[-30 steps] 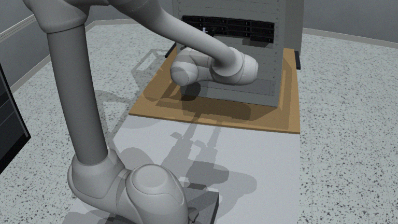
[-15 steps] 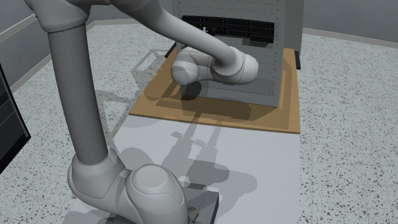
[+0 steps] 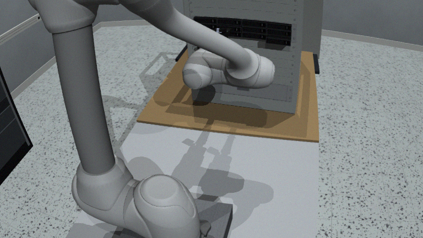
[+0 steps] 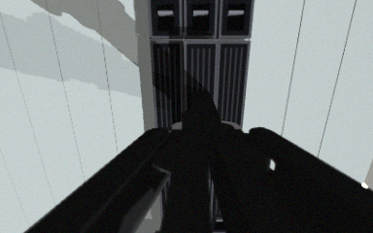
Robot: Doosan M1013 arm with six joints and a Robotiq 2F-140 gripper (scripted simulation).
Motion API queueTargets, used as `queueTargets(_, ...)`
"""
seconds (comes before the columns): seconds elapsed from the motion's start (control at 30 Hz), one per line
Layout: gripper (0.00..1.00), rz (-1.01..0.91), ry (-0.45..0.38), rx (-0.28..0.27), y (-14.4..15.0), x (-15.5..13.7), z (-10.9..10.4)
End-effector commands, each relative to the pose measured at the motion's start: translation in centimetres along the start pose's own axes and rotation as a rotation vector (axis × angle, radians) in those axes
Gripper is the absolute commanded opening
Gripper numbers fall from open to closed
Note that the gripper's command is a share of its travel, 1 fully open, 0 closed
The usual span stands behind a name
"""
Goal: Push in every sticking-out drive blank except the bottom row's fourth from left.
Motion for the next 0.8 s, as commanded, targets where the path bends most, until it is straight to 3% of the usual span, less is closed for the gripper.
queueTargets(0.0,0.1,0.0,0.0,-0.001,0.07,0.01,0.08)
queueTargets(0.77,0.1,0.0,0.0,-0.001,0.08,0.01,0.59)
Point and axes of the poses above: the point where the finger pads meet when closed, its own z axis out along the fingers, its own y axis across the jaws, x = y × z, the point moved 10 cm from there along -z, back along the fingers, and after that the axes turned 9 degrees about z, right-handed, at the moved point
